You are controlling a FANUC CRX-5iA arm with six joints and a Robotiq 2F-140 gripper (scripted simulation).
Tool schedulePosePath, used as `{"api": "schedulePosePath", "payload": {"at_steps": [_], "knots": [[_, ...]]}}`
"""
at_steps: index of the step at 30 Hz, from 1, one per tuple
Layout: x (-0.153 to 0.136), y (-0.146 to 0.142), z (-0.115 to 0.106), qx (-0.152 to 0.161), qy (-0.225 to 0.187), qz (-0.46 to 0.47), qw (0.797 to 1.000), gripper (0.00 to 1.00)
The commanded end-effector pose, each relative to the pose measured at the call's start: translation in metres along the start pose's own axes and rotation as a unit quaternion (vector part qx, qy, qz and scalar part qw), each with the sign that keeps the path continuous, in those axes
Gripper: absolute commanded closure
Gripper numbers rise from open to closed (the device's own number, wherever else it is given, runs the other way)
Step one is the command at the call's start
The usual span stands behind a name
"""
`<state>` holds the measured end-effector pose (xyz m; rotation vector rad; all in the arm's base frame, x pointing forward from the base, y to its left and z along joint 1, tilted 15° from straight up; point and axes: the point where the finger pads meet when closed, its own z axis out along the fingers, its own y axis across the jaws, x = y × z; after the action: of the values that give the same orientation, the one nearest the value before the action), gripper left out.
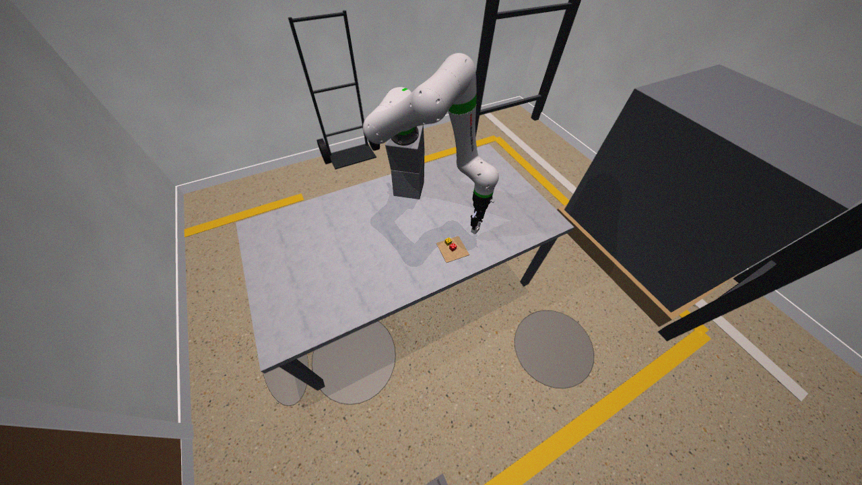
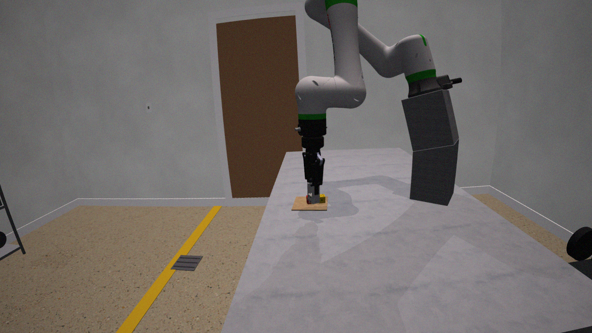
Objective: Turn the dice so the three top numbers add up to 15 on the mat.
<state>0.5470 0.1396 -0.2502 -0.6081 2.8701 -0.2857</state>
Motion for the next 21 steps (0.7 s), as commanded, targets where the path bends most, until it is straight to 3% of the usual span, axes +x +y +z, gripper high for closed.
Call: {"api": "schedulePosePath", "payload": {"at_steps": [1, 5, 16, 17, 19, 21], "knots": [[0.0, -0.001, -0.021, -0.001, 0.012, -0.001, 1.0, 0.84], [0.0, -0.001, -0.031, -0.001, 0.012, -0.001, 1.0, 0.84], [0.0, -0.002, -0.031, -0.001, 0.012, 0.001, 1.0, 0.84], [-0.001, -0.012, -0.031, -0.001, 0.012, 0.012, 1.0, 0.84], [-0.003, -0.06, -0.032, 0.0, 0.013, 0.066, 0.998, 0.84], [-0.003, -0.06, -0.032, 0.0, 0.013, 0.066, 0.998, 0.84]]}}
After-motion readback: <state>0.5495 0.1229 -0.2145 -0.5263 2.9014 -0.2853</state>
